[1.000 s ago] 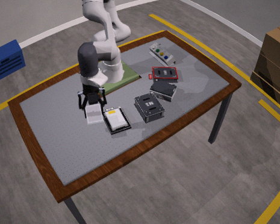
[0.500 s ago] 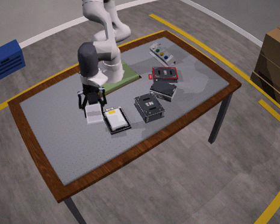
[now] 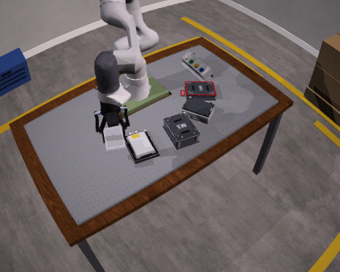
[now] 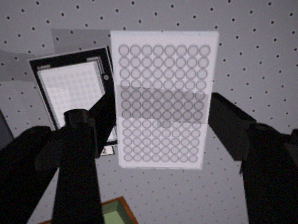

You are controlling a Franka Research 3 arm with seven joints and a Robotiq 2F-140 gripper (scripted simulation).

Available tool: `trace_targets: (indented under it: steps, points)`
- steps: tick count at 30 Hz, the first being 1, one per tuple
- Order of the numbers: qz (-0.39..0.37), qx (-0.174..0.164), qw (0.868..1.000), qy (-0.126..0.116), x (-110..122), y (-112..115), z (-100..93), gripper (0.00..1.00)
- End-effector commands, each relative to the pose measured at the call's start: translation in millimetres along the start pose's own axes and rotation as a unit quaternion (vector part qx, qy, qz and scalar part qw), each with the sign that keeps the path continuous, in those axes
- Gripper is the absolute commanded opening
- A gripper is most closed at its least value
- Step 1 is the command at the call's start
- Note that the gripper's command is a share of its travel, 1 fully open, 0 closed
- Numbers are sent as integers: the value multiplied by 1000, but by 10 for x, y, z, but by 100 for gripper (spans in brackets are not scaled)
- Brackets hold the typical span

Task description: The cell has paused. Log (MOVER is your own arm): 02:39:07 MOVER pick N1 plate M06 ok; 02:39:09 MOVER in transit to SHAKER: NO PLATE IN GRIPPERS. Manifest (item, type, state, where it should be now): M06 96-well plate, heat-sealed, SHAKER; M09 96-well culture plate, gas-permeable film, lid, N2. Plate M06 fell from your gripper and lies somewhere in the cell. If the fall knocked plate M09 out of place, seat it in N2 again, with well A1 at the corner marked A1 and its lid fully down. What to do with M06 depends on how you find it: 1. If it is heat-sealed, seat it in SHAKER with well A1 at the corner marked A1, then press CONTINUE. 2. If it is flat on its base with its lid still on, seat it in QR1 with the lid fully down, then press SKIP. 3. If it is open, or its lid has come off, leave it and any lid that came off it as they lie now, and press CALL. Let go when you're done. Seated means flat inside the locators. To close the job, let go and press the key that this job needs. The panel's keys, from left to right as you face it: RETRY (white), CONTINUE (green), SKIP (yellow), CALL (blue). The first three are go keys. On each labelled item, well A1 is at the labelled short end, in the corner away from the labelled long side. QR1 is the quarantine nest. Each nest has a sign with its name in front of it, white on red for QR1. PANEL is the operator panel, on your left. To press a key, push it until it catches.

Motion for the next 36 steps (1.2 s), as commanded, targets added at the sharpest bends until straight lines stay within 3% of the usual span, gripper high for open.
trace_targets:
  steps: [1, 13, 17, 21, 23, 29, 36]
  points:
    - [2, 0, 1000, 0, 4, -2, -15, 10]
    - [-2, 1, 1000, -1, -59, -9, -17, 10]
    - [-21, 1, 1000, -4, -312, -31, -23, 10]
    - [-59, 2, 998, -9, -807, -30, -36, 10]
    - [-59, 2, 998, -9, -807, -30, -36, 10]
    - [-146, 1, 989, -18, -1894, 179, -64, 10]
    - [-266, -2, 964, -19, -3075, 835, -75, 10]
Point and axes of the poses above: the point where the finger pads meet when closed, its own z axis out along the fingers, its own x axis across the jaws, y = z × x, the point moved 8 cm from there along -z, back along the fingers, and after that the axes turned 7 degrees about z, right-handed, at the moved point
